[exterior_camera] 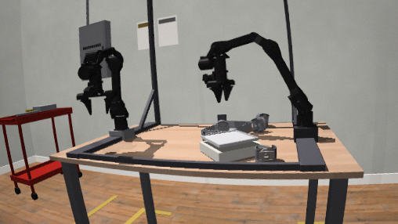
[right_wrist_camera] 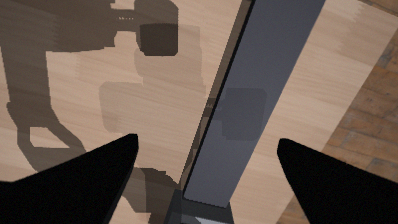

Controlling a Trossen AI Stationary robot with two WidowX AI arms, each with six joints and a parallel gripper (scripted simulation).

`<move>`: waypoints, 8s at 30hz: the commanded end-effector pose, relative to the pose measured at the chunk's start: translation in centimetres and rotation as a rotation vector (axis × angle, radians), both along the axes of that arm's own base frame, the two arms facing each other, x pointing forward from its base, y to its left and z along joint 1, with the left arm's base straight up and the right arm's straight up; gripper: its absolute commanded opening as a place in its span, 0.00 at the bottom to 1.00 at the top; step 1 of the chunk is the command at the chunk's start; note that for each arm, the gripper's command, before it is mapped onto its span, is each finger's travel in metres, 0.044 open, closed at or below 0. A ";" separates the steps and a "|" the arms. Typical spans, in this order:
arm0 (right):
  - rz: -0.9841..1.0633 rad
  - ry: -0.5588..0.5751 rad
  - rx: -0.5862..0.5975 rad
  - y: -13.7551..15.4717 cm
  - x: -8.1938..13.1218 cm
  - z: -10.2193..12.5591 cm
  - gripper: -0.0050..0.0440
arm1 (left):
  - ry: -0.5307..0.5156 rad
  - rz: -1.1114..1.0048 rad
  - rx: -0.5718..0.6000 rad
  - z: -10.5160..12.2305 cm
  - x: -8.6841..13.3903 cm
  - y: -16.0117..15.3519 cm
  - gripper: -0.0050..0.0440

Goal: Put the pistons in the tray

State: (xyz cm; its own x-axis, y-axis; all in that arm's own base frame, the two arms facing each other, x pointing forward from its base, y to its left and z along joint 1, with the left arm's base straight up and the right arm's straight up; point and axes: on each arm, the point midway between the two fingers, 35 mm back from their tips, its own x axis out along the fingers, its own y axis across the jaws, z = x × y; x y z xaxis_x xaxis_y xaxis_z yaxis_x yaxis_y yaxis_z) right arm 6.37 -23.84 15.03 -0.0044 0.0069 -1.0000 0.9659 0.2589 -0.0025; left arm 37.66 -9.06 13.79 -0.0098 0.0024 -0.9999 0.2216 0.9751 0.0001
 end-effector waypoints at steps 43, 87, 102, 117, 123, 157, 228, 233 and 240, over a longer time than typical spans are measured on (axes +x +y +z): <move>-0.001 -0.011 -0.030 -0.5 0.1 0.8 0.92 | -0.066 0.493 -0.011 2.5 -4.6 15.5 0.87; -0.001 -0.011 -0.030 -0.5 0.1 0.8 0.92 | -0.042 1.082 0.000 1.1 -15.9 29.4 0.87; -0.001 -0.011 -0.030 -0.5 0.1 0.8 0.92 | -0.040 1.261 0.002 1.2 -19.6 34.8 0.87; -0.001 -0.011 -0.030 -0.5 0.1 0.8 0.92 | -0.007 1.095 0.012 1.1 -21.0 36.8 0.87; -0.001 -0.011 -0.030 -0.5 0.1 0.8 0.92 | 0.020 0.937 0.012 1.1 -21.0 36.8 0.87; -0.001 -0.011 -0.030 -0.5 0.1 0.8 0.92 | 0.119 0.402 -0.001 -0.9 -21.3 36.5 0.87; -0.001 -0.011 -0.030 -0.5 0.1 0.8 0.92 | 0.121 0.406 -0.001 -11.3 -21.9 36.5 0.87; -0.001 -0.011 -0.030 -0.5 0.1 0.8 0.92 | 0.121 0.406 -0.001 -11.8 -22.0 36.5 0.87; -0.001 -0.011 -0.030 -0.5 0.1 0.8 0.92 | 0.121 0.406 -0.001 -13.0 -22.2 36.4 0.87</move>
